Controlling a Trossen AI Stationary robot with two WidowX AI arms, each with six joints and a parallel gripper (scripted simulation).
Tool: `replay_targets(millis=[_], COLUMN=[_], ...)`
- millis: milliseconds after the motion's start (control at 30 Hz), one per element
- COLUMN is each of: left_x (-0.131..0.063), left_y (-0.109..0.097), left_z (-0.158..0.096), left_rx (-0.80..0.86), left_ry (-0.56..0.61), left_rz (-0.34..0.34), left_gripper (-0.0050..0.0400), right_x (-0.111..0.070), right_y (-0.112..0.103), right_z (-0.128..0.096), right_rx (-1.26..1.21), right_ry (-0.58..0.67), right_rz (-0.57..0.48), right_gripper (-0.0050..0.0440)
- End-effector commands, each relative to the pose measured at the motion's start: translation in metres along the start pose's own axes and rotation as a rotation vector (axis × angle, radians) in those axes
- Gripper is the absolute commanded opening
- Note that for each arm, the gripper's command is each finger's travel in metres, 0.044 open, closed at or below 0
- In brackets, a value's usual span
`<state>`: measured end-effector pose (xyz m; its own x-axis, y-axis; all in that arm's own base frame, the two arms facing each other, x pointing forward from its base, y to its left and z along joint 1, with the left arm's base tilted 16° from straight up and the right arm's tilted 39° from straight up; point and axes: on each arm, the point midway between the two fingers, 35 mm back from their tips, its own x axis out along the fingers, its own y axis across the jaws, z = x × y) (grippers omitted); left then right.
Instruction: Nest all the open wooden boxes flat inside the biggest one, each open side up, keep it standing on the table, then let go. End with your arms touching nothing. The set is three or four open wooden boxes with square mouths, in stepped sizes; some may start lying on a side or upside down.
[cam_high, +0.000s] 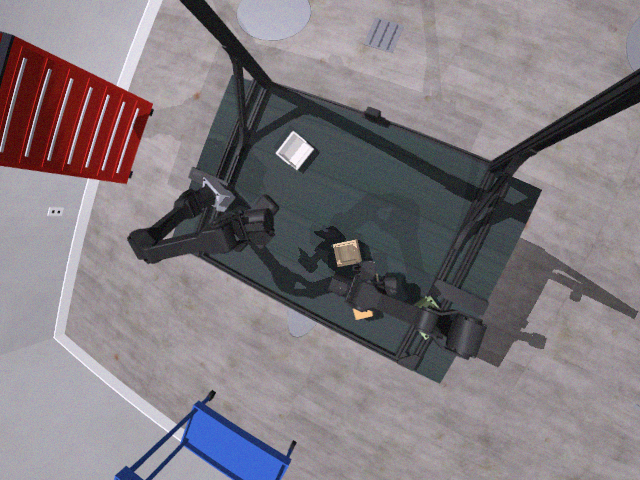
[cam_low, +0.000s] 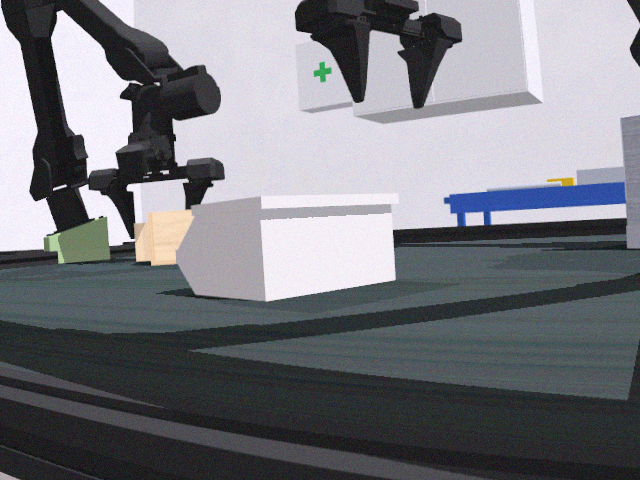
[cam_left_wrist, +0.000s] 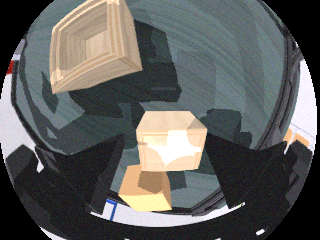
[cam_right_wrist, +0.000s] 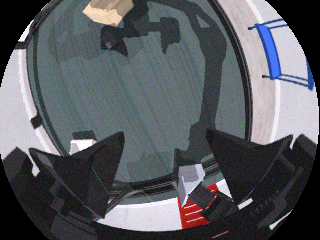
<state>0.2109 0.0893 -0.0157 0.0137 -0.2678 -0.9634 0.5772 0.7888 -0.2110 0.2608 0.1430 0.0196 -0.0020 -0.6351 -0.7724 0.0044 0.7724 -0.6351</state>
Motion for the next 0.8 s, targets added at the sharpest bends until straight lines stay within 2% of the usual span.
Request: replay_targets(millis=[0, 467, 533, 767], left_x=[0.011, 0.028, 0.028, 0.028], left_y=[-0.003, -0.005, -0.005, -0.005], left_z=[-0.002, -0.003, -0.003, -0.003], left_rx=[-0.008, -0.008, -0.008, -0.008], left_ry=[0.005, 0.005, 0.005, 0.005], left_rz=[-0.017, -0.017, -0.017, -0.017], left_gripper=[0.0400, 0.0400, 0.0352, 0.0305], right_x=[0.000, 0.000, 0.000, 0.000], right_y=[0.000, 0.000, 0.000, 0.000], right_z=[0.000, 0.000, 0.000, 0.000], right_rx=[0.000, 0.000, 0.000, 0.000], right_ry=[-0.002, -0.002, -0.002, -0.002], right_rz=[-0.004, -0.004, -0.004, -0.004], right_gripper=[0.0400, 0.0400, 0.0400, 0.0400])
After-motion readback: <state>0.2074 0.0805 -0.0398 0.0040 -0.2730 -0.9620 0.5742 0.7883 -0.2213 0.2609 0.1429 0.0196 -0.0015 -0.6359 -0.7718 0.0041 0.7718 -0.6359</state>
